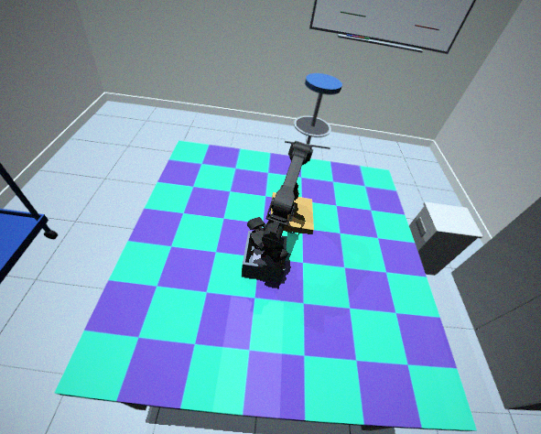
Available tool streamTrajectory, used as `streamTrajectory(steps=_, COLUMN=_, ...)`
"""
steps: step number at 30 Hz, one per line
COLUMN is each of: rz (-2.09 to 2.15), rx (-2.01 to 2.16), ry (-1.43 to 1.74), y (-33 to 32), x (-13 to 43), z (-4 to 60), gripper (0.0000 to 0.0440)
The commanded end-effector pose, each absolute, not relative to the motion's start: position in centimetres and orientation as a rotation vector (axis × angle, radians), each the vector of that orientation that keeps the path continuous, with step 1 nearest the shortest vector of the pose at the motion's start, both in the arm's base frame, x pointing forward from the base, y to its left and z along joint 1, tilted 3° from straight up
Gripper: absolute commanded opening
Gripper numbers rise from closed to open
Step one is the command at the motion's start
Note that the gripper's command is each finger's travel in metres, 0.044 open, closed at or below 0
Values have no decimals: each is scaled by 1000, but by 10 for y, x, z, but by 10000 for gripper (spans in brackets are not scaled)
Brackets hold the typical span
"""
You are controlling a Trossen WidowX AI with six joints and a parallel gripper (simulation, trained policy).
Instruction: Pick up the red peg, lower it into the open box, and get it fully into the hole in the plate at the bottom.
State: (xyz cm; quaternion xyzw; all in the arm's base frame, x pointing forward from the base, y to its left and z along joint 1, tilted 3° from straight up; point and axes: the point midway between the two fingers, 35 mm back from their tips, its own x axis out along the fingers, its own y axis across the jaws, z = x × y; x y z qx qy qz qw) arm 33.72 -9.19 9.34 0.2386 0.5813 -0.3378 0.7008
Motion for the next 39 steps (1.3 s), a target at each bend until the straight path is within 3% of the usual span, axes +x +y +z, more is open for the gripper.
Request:
streamTrajectory(steps=1, rz=-749, rx=519, ry=1298, y=-94, x=337, z=95, gripper=220)
streamTrajectory(steps=39, rz=-732, rx=467, ry=1288, y=-103, x=337, z=111, gripper=280)
